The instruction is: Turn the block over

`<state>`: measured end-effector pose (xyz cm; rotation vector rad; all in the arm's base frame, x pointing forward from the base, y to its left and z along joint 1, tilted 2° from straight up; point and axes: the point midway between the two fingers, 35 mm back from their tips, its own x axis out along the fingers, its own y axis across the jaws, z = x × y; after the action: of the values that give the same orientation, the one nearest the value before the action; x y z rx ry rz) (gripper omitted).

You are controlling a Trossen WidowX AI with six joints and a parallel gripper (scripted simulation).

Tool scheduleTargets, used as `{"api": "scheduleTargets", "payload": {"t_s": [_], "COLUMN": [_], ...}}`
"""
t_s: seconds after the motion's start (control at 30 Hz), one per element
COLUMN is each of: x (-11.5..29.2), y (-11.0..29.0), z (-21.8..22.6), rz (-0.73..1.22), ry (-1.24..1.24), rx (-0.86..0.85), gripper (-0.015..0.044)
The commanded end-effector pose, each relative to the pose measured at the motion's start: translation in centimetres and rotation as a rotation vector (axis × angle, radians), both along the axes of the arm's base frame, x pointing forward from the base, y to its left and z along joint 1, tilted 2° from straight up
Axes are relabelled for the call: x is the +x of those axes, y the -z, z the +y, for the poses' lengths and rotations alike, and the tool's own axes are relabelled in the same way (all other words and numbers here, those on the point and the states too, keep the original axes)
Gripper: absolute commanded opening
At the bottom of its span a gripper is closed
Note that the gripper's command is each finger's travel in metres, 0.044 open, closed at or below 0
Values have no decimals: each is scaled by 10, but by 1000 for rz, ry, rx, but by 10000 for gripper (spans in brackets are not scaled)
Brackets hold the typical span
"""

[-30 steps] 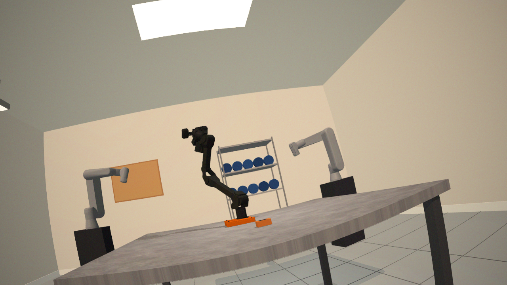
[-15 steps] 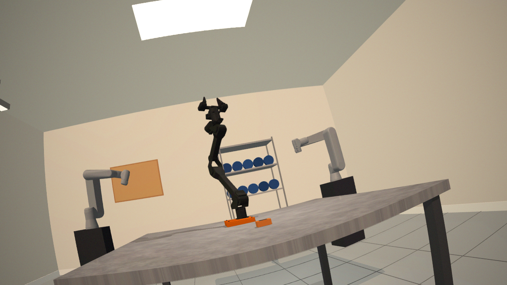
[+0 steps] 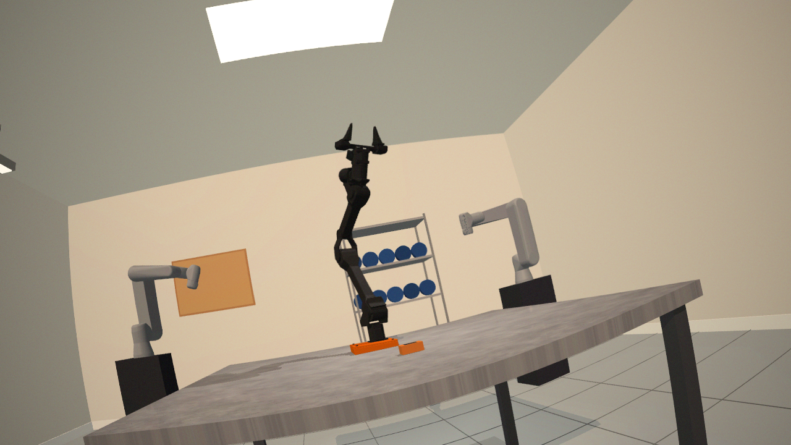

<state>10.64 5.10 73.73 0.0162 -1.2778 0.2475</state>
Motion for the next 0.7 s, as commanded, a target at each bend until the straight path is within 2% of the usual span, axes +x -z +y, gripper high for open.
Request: {"api": "scheduleTargets", "payload": {"t_s": [0.0,0.33,0.67], "x": [56,192,299], "y": [18,98,224], "z": [15,40,40], "rz": [153,608,1101], "ry": [24,53,107], "rx": [-44,-149,-248], "gripper": [440,440,440]}}
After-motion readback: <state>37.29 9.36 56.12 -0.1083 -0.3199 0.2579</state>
